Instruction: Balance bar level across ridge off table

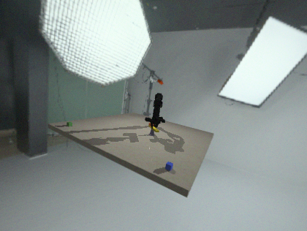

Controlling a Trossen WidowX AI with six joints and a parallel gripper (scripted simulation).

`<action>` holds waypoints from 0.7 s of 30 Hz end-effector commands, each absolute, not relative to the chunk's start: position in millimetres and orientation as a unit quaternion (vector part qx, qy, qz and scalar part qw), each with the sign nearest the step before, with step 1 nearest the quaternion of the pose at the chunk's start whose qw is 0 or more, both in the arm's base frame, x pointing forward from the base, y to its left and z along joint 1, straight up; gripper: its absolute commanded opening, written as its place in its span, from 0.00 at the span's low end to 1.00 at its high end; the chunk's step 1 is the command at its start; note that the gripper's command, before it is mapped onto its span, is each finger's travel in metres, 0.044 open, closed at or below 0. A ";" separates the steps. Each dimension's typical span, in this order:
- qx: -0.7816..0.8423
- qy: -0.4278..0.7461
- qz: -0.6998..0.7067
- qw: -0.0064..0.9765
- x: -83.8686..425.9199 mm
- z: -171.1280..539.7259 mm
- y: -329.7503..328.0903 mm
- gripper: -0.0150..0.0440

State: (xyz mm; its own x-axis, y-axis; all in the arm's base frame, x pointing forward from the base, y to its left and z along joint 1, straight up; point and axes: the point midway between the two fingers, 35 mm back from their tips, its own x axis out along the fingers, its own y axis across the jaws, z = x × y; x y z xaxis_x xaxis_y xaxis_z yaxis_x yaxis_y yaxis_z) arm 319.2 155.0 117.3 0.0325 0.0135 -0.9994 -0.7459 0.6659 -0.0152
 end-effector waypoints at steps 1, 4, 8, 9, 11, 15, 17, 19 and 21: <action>-0.289 0.633 0.290 0.657 319.2 115.4 155.4 0.25; -0.289 0.633 0.290 0.657 319.2 115.1 155.4 0.25; -0.289 0.633 0.290 0.657 319.2 114.8 155.5 0.25; -0.289 0.633 0.290 0.657 319.2 114.7 155.5 0.25; -0.289 0.633 0.290 0.657 319.2 114.5 155.5 0.25; -0.289 0.633 0.290 0.657 319.3 114.1 155.6 0.25; -0.289 0.633 0.290 0.657 319.3 114.0 155.6 0.25; -0.289 0.633 0.290 0.657 319.3 113.8 155.6 0.25; -0.289 0.633 0.290 0.657 319.3 113.7 155.6 0.25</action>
